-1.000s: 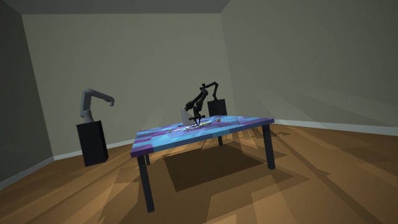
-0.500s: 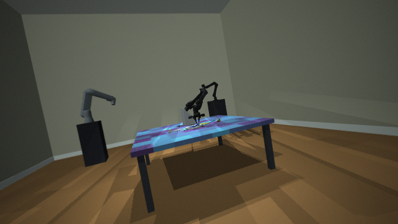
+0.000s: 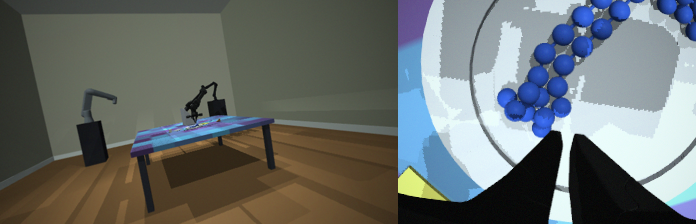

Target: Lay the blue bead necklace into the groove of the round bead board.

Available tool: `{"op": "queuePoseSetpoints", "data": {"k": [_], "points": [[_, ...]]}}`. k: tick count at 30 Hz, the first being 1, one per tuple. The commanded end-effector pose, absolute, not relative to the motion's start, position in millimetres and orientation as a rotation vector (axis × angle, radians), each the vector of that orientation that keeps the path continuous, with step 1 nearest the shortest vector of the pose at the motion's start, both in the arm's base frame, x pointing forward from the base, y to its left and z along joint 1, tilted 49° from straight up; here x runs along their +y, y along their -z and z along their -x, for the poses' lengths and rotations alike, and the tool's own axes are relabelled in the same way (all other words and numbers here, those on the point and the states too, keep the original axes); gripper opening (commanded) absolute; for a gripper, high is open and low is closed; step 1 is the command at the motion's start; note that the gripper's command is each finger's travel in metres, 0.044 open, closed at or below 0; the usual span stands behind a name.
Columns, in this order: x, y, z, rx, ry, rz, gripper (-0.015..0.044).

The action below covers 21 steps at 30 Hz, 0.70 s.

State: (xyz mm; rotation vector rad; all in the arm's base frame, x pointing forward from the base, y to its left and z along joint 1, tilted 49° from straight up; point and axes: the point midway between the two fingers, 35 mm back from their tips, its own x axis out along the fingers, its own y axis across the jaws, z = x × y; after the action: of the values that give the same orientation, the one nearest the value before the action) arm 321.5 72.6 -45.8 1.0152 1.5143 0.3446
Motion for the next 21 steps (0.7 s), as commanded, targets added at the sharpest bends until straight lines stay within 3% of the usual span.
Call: {"op": "queuePoseSetpoints", "data": {"k": [1,21], "points": [[66,57,-310,1.52,-0.346,-1.013,0.0],[49,83,-277,1.521,-0.348,-1.015,0.0]]}}
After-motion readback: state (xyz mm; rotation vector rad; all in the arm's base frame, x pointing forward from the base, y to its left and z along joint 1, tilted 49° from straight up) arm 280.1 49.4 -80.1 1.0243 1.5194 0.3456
